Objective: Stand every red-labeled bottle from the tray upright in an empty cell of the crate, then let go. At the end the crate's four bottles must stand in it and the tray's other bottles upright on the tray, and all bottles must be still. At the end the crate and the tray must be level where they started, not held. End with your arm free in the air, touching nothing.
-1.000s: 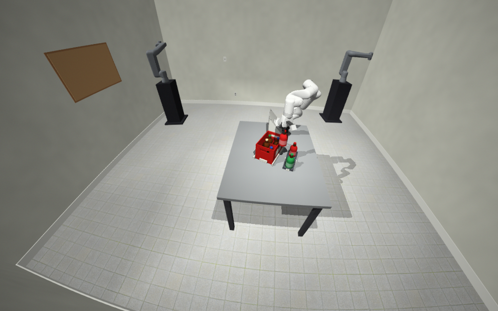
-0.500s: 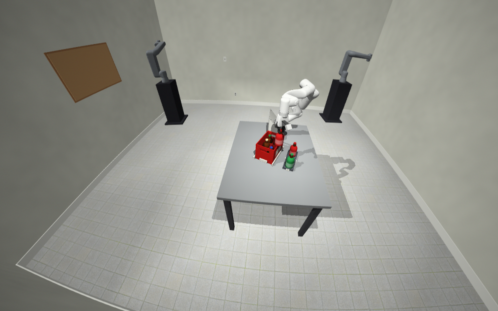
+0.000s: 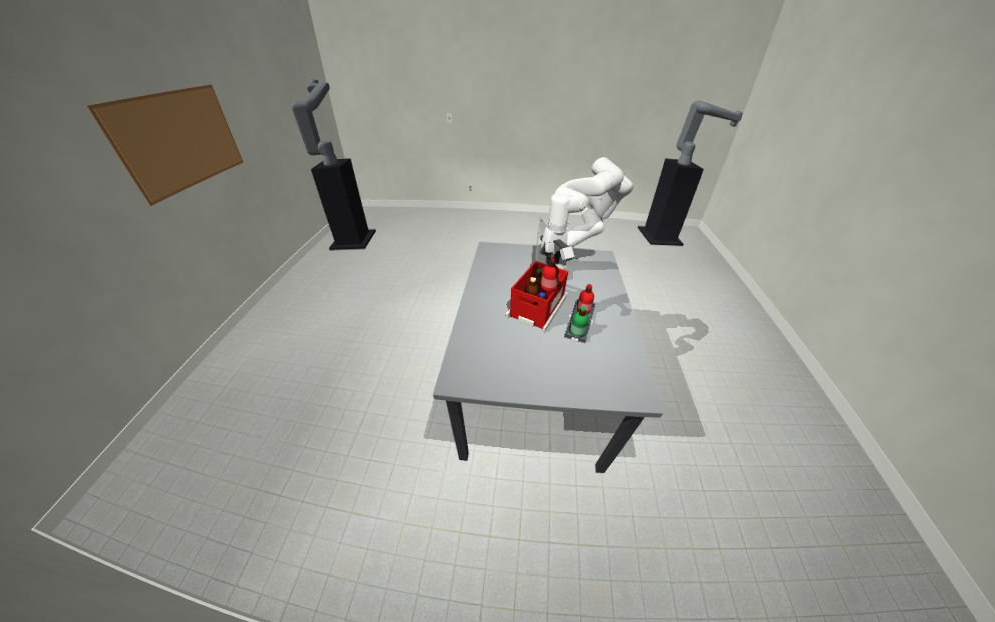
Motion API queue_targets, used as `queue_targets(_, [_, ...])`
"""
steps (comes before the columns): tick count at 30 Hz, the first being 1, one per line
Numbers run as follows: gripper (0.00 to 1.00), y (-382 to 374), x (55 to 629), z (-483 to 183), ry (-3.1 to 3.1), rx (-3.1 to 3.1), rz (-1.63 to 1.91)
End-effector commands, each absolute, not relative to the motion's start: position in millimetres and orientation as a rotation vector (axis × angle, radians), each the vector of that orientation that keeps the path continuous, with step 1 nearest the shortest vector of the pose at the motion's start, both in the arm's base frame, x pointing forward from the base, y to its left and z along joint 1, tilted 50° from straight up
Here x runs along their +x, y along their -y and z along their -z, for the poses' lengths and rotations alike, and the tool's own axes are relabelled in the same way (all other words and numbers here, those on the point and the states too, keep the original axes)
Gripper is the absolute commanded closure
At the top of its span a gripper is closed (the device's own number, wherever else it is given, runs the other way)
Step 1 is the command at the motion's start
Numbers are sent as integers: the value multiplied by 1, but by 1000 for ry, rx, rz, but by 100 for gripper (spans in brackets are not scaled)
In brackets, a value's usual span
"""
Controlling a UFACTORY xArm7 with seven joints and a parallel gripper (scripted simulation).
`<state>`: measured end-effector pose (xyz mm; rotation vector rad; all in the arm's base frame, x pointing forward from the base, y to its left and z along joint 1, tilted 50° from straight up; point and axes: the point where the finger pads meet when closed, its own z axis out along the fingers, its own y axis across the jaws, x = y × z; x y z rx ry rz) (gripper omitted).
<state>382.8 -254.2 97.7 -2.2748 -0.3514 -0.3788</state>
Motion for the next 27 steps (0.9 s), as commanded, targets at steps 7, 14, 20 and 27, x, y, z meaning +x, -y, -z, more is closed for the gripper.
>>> queue_targets(7, [100, 273, 378, -78, 350, -2279, 382])
queue_targets(14, [100, 281, 376, -69, 350, -2279, 382])
queue_targets(20, [100, 288, 373, -60, 350, -2279, 382])
queue_targets(27, [100, 296, 371, -50, 350, -2279, 382])
